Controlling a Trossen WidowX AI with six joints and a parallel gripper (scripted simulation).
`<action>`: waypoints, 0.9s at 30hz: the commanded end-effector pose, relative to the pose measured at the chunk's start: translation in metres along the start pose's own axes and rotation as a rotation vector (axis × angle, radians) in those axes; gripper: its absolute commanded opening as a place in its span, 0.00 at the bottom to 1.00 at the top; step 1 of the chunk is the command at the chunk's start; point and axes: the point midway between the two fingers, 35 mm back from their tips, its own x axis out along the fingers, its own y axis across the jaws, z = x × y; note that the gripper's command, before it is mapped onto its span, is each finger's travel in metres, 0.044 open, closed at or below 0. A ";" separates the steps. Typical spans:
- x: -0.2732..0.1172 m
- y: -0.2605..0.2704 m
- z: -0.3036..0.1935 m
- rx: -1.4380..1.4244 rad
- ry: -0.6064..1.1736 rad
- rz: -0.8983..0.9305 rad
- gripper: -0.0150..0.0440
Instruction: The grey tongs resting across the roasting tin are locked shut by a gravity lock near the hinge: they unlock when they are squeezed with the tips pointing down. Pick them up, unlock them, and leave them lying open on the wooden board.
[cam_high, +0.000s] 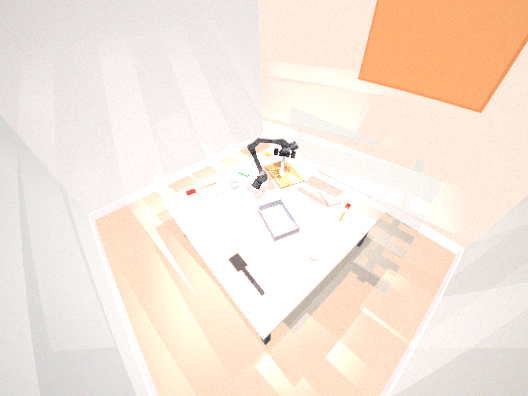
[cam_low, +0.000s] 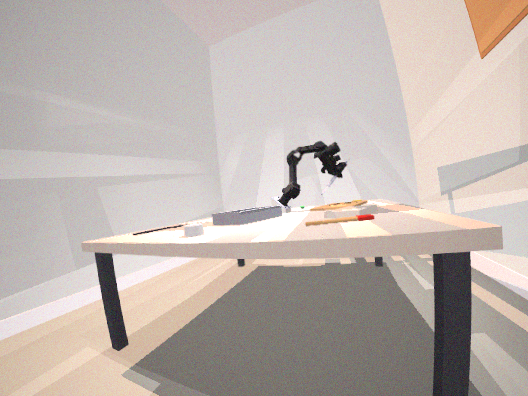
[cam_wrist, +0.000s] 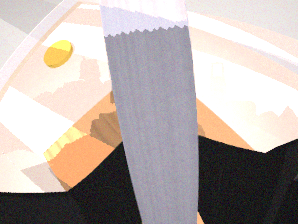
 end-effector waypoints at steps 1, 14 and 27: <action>0.002 0.000 0.001 0.032 0.043 0.018 0.00; 0.008 0.002 -0.004 0.104 0.178 0.062 0.00; 0.012 0.004 -0.008 0.143 0.317 0.088 0.00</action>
